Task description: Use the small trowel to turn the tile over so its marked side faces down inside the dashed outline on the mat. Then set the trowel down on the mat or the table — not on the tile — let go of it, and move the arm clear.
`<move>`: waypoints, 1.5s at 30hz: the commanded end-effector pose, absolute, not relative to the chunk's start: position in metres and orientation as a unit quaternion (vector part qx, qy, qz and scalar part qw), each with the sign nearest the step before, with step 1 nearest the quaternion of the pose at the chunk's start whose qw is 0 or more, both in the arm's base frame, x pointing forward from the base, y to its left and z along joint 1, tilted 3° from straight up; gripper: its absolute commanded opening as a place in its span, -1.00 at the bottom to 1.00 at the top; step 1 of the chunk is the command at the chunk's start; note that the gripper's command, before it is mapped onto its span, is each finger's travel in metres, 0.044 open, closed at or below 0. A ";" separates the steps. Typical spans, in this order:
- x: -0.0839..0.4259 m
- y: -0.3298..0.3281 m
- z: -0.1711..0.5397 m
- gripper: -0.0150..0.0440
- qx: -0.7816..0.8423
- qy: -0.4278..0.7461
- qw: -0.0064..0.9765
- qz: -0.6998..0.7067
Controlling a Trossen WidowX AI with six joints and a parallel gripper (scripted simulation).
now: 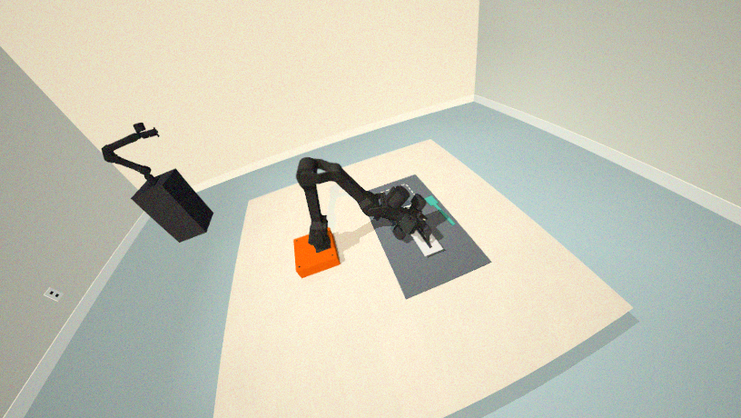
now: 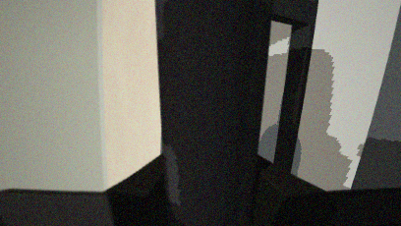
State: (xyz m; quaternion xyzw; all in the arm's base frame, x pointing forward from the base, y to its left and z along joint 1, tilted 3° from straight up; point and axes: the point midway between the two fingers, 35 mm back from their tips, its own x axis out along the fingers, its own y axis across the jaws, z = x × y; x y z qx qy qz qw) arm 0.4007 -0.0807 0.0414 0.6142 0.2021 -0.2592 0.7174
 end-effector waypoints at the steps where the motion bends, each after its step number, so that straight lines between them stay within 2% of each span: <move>1: 0.401 -0.068 0.041 -0.49 0.614 0.206 0.718 -0.254; 13: 0.400 -0.057 0.041 -0.49 0.617 0.206 0.717 -0.253; 22: 0.400 -0.060 0.054 -0.49 0.650 0.219 0.687 -0.241; 45: 0.399 -0.030 0.093 -0.49 0.652 0.219 0.685 -0.240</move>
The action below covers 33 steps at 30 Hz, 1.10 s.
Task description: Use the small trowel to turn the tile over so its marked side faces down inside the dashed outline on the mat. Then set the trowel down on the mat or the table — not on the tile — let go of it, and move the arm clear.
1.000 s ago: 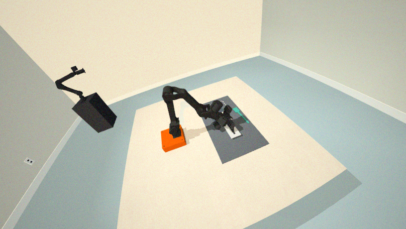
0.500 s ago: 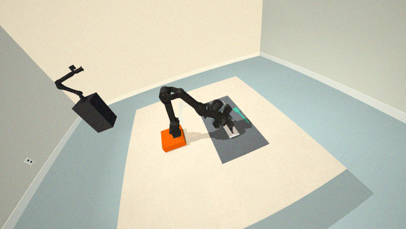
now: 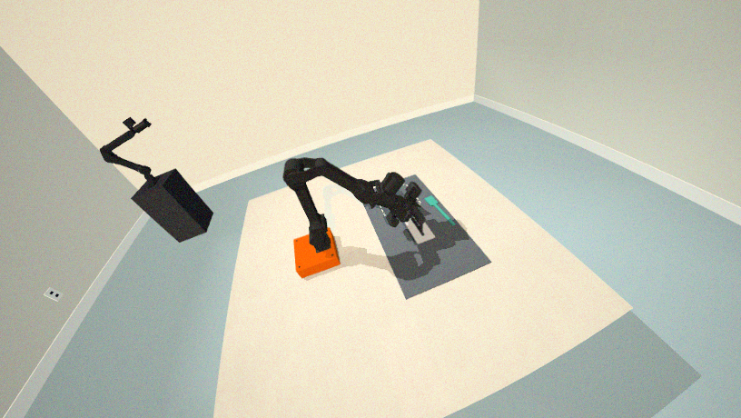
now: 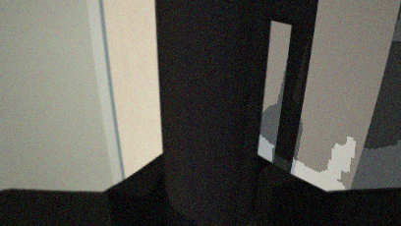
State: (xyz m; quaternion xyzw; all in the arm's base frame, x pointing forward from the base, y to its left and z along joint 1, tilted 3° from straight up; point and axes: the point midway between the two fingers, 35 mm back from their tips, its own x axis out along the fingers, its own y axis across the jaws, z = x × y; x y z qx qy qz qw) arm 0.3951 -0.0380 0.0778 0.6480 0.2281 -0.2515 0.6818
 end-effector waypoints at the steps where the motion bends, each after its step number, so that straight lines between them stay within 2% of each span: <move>1: 0.399 -0.028 0.094 -0.49 0.652 0.219 0.685 -0.240; 33: 0.400 0.039 0.102 -0.49 0.655 0.220 0.683 -0.239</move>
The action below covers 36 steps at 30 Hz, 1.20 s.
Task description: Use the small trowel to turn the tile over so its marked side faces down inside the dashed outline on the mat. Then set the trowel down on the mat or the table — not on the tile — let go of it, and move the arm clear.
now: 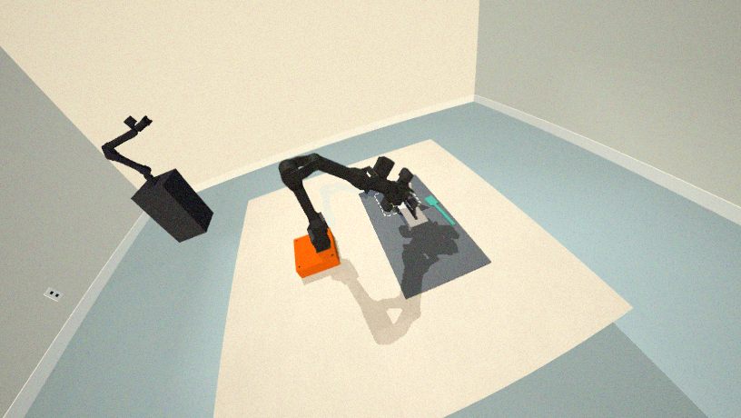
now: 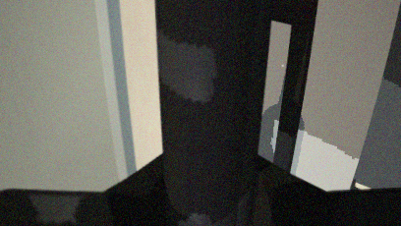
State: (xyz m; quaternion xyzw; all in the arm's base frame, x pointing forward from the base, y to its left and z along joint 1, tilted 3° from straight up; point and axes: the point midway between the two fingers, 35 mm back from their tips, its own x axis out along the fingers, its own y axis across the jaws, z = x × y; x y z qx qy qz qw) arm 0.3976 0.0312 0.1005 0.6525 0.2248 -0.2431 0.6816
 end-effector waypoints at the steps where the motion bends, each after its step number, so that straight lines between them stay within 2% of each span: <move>1: 0.400 0.042 0.101 -0.49 0.655 0.220 0.682 -0.239; 12: 0.400 0.046 0.100 -0.49 0.655 0.220 0.682 -0.239; 23: 0.399 -0.011 0.132 -0.49 0.653 0.219 0.684 -0.240; 36: 0.398 -0.012 0.132 -0.49 0.653 0.219 0.684 -0.240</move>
